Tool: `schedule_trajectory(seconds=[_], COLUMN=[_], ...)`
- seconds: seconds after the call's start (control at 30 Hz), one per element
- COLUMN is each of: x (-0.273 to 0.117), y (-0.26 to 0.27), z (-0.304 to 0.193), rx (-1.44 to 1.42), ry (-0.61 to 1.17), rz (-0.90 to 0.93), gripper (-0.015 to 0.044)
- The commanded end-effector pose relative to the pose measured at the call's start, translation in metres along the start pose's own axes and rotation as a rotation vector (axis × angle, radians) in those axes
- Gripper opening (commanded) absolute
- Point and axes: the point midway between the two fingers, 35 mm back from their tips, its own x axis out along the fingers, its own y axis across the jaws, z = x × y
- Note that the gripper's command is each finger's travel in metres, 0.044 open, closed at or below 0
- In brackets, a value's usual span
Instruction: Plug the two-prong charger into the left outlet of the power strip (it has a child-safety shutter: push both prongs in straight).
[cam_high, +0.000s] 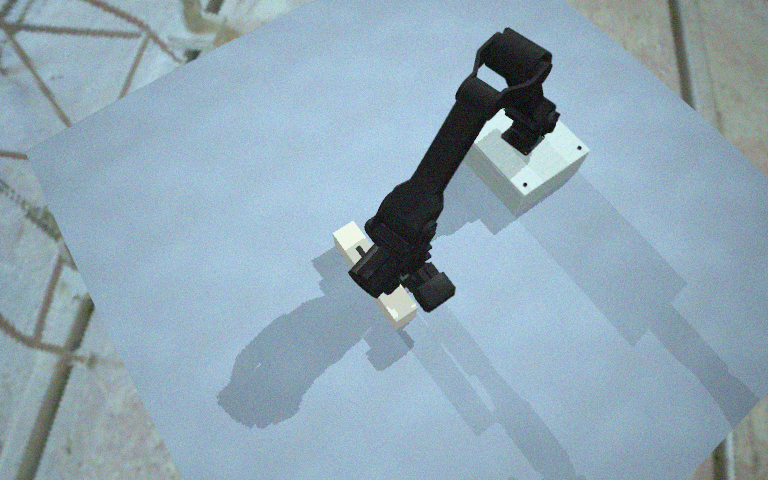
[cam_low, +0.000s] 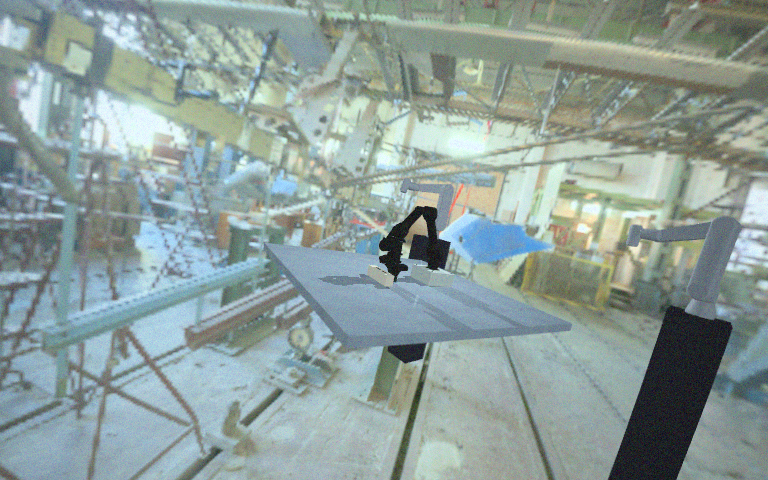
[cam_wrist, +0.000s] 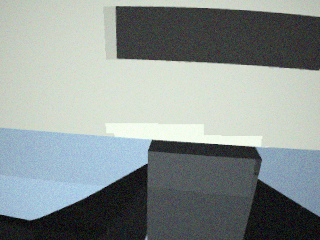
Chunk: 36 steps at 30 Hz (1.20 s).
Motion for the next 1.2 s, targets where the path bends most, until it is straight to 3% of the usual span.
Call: schedule_trajectory(seconds=[0.0,1.17], x=[-0.0020,0.0001], y=[0.0012,0.0000], z=[0.0029,-0.0001], rx=[-0.005,0.000], ry=[-0.010,0.000], rz=[0.005,0.000], gripper=[0.0000,0.0000])
